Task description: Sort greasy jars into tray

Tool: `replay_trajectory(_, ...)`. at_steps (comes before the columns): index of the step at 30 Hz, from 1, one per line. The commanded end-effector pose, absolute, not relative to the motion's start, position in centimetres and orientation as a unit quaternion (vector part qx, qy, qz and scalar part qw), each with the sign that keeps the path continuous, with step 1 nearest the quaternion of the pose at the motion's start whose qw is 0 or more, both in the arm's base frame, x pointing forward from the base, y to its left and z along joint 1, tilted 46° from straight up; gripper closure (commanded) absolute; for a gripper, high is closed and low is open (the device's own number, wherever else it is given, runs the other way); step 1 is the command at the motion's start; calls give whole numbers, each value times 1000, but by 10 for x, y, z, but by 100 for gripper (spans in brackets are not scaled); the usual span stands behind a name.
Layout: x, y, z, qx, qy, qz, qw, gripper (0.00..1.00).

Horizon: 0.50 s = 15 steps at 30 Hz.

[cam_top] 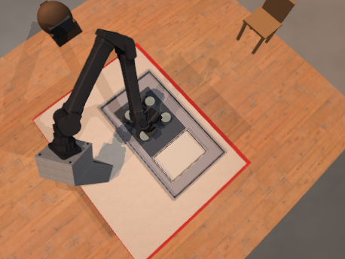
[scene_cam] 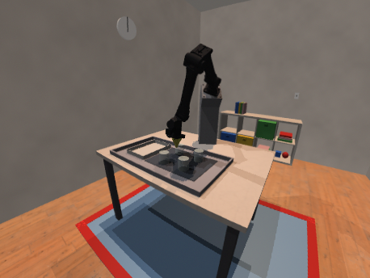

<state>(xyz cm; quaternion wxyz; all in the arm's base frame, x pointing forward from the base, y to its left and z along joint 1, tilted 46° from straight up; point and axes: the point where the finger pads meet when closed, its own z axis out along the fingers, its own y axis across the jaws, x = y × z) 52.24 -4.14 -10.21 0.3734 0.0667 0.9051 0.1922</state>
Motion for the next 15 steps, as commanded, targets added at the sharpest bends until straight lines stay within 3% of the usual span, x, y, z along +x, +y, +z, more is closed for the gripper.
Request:
replay_trajectory(1,490,-25,-131,76,918,202,333,100)
replay_trajectory(15,488,-25,-132,76,918,202,333,100)
